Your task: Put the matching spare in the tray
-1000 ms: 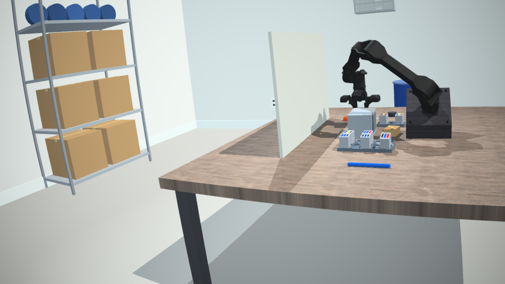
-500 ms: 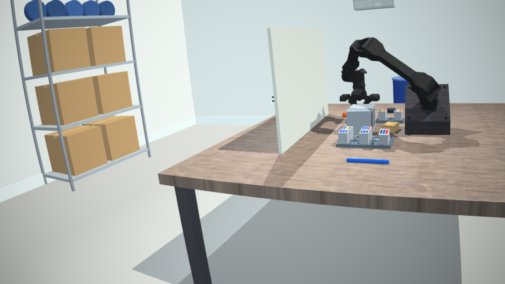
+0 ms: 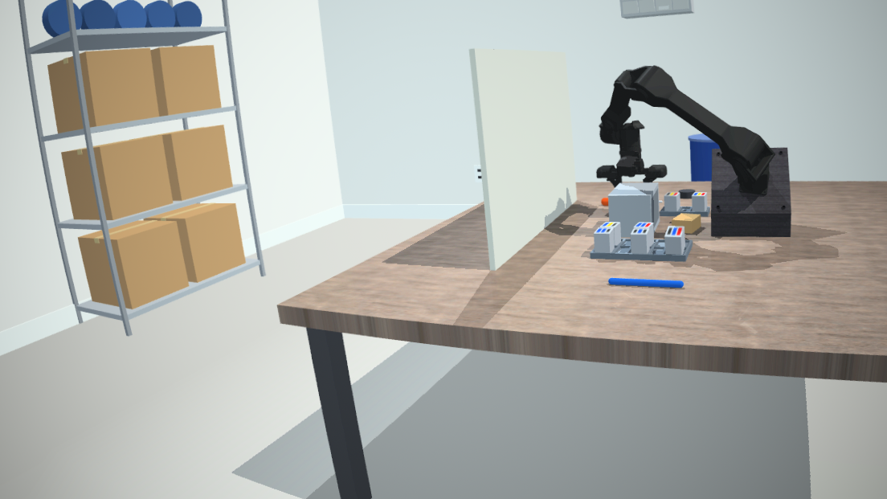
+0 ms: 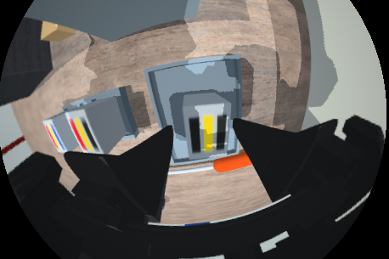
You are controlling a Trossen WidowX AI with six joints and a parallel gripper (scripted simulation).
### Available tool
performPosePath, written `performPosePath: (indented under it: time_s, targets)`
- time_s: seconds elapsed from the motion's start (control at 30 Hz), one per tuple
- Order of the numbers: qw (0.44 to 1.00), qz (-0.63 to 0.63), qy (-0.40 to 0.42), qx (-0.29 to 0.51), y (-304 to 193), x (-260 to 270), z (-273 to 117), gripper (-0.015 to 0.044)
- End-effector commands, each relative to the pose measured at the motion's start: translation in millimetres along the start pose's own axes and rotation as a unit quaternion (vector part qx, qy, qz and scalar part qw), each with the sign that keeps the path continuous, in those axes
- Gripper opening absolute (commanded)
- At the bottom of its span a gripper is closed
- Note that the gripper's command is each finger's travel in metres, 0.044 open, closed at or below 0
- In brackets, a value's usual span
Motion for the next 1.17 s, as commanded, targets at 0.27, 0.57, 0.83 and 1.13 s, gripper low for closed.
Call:
performPosePath:
  time_s: [0.27, 0.57, 0.83, 1.13]
  targets:
    - [1.000, 0.002, -0.001, 0.001, -1.4, -2.5, -81.3, 0.0440]
    - [1.000, 0.003, -0.012, 0.002, -2.2, -0.5, -104.3, 0.0440]
    - [1.000, 0.003, -0.012, 0.002, -2.2, -0.5, -104.3, 0.0440]
    - [1.000, 0.003, -0.012, 0.002, -2.2, -0.5, -104.3, 0.0440]
Point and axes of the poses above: the point midway between the two fingers, 35 mm back from their tips, its own z axis out along the fingers, its own x axis across the jaws, y = z × x, the point moved 10 cm from there along -z, back along the fingers, and after that the axes turned 14 degrees about z, right-handed, at the moved point
